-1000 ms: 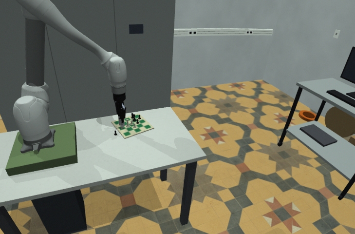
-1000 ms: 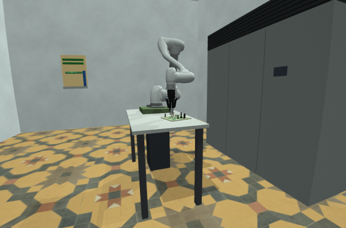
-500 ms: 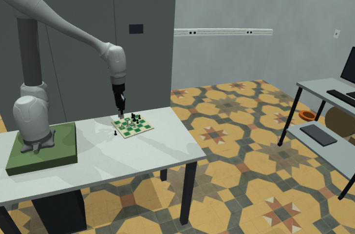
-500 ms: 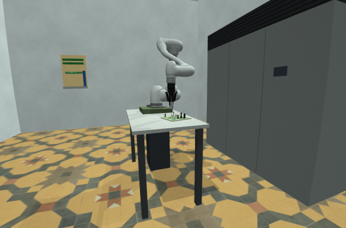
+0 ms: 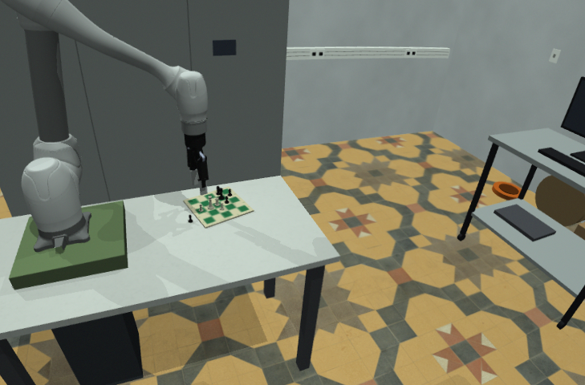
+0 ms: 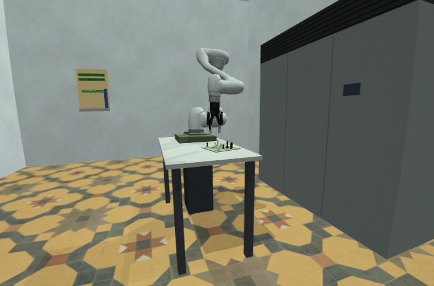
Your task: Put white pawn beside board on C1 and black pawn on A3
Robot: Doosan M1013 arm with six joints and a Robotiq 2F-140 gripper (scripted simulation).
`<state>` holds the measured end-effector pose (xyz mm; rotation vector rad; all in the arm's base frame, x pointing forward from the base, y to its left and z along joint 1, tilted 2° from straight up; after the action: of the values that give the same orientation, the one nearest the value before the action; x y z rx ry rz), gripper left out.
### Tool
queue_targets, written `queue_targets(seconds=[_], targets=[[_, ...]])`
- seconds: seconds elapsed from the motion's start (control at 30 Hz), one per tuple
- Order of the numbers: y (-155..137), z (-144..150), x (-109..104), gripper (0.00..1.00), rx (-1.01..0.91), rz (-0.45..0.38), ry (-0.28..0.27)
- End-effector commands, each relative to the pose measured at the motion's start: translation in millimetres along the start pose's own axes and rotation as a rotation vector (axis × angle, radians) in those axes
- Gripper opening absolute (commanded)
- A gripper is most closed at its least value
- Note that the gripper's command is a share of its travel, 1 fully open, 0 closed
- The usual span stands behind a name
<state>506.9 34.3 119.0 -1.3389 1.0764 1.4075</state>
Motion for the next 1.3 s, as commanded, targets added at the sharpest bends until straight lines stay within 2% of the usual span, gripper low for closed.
queue_targets(seconds=[0.0,0.43,0.5,0.63,0.77,0.8,1.27], targets=[[0,0,0,1.00,0.000,0.000,0.000],[1,0,0,1.00,0.001,0.000,0.000],[13,-9,2,1.00,0.024,0.000,0.000],[58,-36,11,1.00,0.107,0.000,0.000],[63,-38,12,1.00,0.116,0.000,0.000],[63,-38,12,0.20,0.116,0.000,0.000],[63,-38,12,0.20,0.116,0.000,0.000]])
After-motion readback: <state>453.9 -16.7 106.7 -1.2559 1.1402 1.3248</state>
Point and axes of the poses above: the point where the finger pads meet when closed, its own x axis out along the fingers, its own z axis across the jaws, y = z × x, the point moved 4 cm from there along -x, back along the fingers
